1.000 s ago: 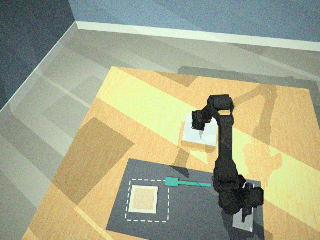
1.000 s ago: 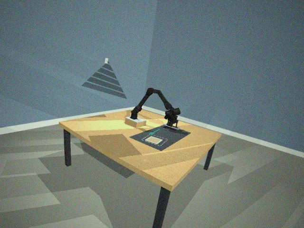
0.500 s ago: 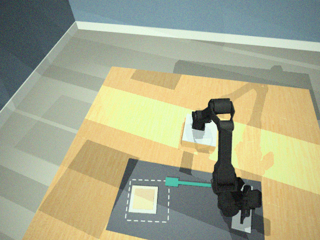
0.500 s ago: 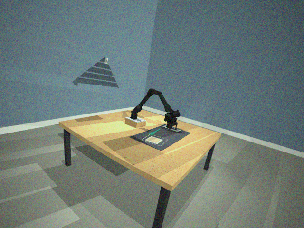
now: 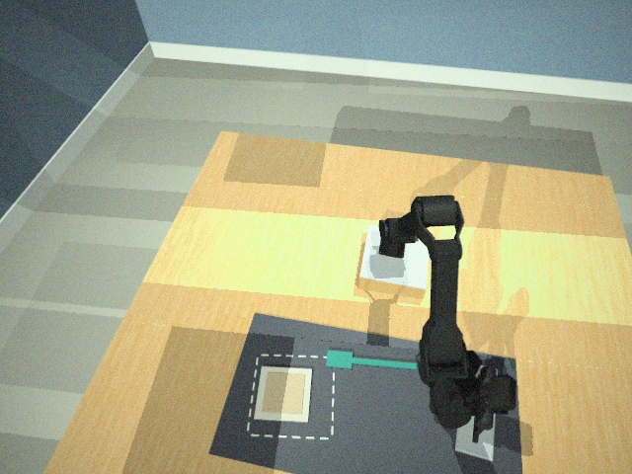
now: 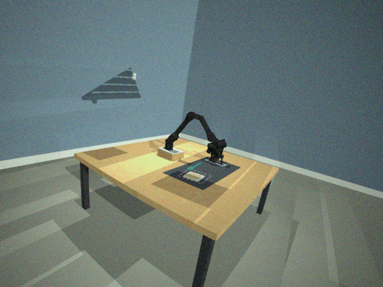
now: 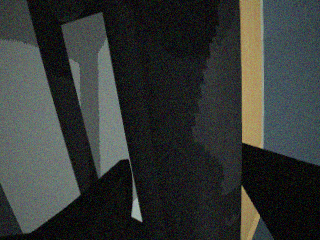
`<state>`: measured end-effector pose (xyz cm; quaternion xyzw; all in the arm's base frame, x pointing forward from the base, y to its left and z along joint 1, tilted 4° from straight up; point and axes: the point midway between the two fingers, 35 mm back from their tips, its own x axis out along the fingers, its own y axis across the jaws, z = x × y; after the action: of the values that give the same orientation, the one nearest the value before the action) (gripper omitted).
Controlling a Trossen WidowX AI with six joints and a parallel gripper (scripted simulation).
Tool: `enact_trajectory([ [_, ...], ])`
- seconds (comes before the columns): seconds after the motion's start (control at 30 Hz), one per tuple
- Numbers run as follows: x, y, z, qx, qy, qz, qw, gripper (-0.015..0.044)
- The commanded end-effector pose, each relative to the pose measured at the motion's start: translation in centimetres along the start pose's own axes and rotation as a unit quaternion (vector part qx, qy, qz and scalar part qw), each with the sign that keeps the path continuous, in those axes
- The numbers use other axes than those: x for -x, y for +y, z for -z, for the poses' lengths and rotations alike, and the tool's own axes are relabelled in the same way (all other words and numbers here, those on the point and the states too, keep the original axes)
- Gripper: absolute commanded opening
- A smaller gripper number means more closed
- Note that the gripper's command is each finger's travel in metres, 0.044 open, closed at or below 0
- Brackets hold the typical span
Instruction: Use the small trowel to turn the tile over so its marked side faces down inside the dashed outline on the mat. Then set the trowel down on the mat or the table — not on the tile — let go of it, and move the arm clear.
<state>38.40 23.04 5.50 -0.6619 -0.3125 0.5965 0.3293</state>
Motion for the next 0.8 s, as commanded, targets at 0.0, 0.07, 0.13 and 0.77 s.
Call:
enact_trajectory([
  [0.0, 0.0, 0.1, -0.1, -0.001, -0.001, 0.001, 1.000, 0.0300],
  [0.07, 0.0, 0.1, -0.1, -0.001, -0.001, 0.001, 1.000, 0.0300],
  [0.13, 0.0, 0.1, -0.1, -0.001, -0.001, 0.001, 1.000, 0.0300],
  [0.77, 10.2, -2.6, -2.2, -0.003, 0.001, -0.004, 1.000, 0.0300],
])
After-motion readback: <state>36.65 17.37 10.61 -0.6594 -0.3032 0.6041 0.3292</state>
